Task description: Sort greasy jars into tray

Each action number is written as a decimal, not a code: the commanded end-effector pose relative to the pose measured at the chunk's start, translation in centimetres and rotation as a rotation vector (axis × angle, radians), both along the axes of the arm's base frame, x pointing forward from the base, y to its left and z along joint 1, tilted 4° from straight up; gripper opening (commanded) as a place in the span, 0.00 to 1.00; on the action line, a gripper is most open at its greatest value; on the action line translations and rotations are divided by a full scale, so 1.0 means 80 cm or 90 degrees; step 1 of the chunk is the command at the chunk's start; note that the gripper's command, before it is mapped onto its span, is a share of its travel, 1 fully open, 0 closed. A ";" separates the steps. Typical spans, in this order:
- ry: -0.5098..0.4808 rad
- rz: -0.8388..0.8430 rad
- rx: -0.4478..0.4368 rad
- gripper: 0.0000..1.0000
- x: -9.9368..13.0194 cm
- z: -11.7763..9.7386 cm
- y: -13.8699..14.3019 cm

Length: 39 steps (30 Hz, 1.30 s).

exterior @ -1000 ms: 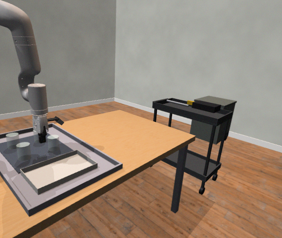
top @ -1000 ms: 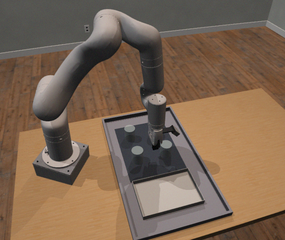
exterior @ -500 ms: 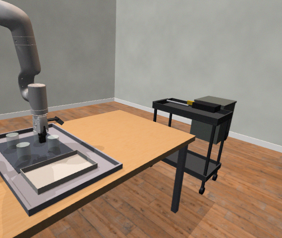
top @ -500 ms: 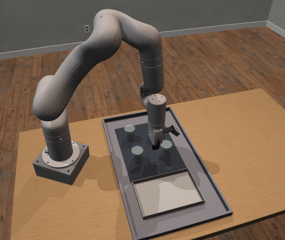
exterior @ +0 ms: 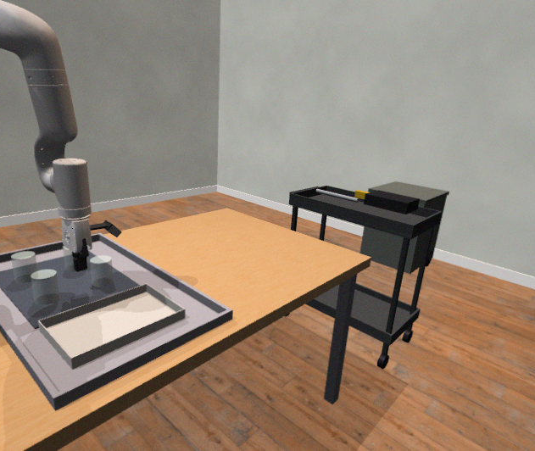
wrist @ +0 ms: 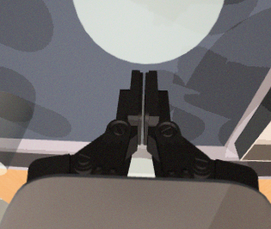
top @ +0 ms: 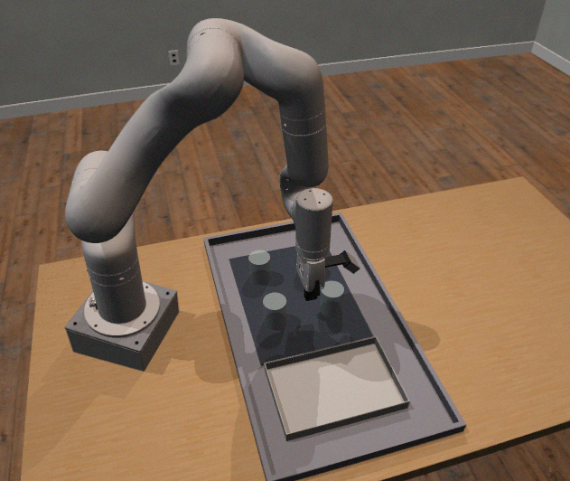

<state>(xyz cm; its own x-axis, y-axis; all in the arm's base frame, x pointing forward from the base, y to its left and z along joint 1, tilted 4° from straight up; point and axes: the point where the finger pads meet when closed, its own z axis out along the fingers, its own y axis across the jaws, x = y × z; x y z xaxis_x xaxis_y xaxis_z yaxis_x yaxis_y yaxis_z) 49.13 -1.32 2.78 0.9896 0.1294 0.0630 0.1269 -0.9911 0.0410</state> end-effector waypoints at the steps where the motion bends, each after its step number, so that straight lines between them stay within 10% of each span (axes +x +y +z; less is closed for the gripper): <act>1: -0.001 0.000 0.000 0.00 0.001 0.001 0.000; 10: -0.001 0.000 0.000 0.00 0.000 0.010 0.000; 21: -0.001 0.000 0.000 0.00 -0.006 0.096 0.003; 39: -0.001 0.000 0.000 0.00 -0.045 0.088 0.158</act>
<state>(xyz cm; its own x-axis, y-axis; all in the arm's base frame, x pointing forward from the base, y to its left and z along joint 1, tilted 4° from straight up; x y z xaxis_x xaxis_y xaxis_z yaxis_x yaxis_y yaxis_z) 46.11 8.33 9.89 0.9895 0.1314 0.0607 0.1297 -0.9911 0.0306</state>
